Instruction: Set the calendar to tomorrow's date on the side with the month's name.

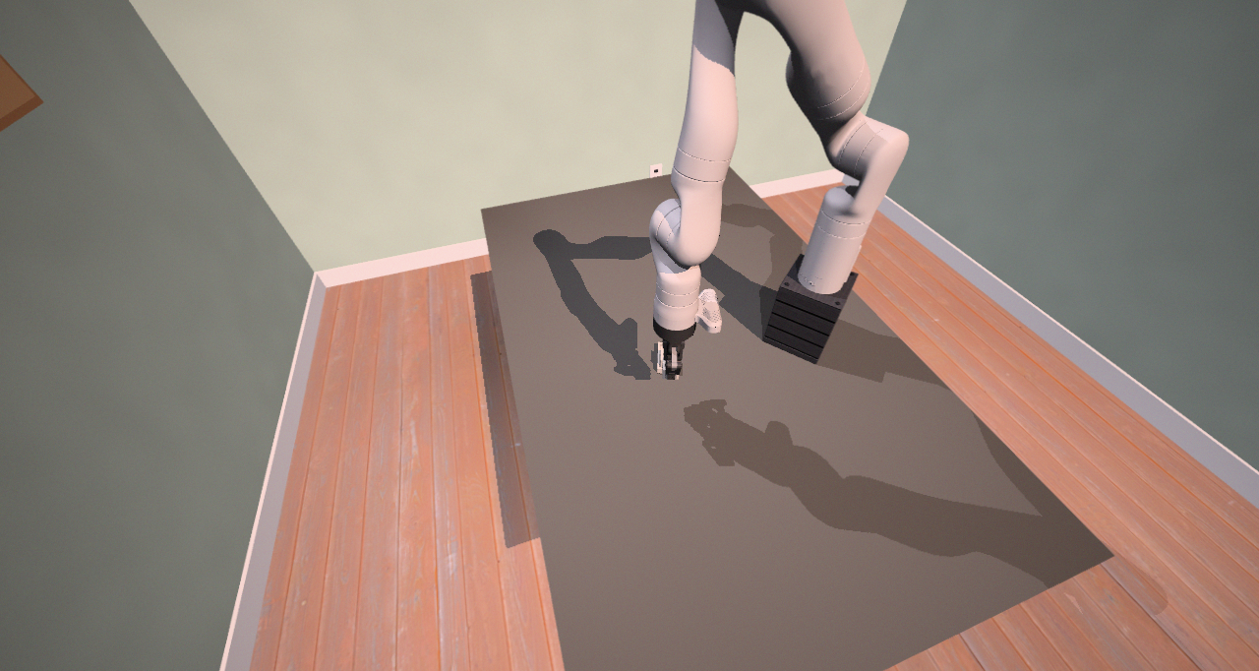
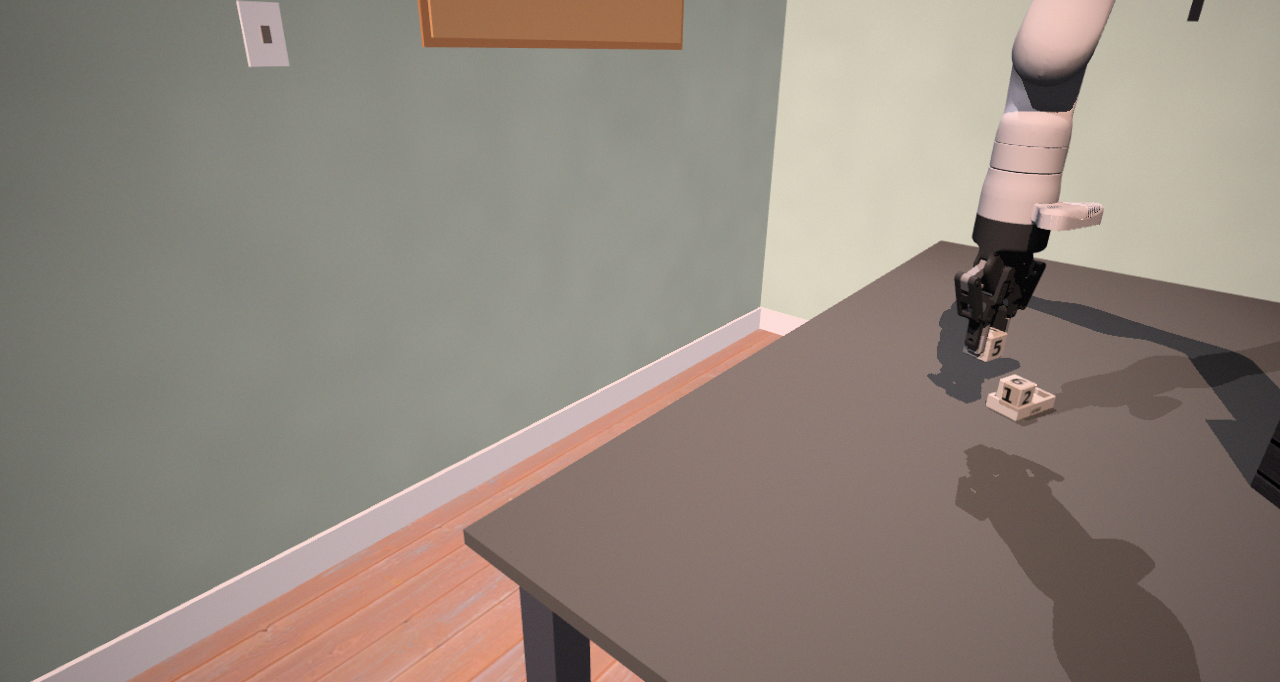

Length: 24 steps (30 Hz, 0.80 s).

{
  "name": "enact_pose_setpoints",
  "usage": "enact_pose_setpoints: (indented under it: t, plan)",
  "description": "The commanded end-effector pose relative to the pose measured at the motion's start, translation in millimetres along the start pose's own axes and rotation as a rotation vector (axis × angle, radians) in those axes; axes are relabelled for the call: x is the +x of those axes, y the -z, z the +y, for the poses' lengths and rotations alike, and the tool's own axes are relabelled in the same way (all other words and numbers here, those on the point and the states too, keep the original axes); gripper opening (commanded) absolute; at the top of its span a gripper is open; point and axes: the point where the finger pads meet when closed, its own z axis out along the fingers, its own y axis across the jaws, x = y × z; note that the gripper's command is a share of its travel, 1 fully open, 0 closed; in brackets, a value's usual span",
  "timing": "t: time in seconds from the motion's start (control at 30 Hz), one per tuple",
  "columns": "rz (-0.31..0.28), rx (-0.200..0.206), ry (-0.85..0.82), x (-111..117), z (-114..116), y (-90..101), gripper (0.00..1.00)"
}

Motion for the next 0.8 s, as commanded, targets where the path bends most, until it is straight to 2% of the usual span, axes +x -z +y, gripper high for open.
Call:
enact_pose_setpoints:
  t: [0.0,0.2,0.4,0.47,0.77]
  plan:
    - [-0.001,-0.001,0.000,0,0,-0.5,0.28]
    - [0.000,-0.001,0.000,0,0,-12.2,0.28]
    - [0.000,-0.001,0.000,0,0,-37.3,0.28]
    - [0.000,-0.001,0.000,0,0,-37.3,0.28]
    - [0.000,-0.001,0.000,-1,0,-78.9,0.28]
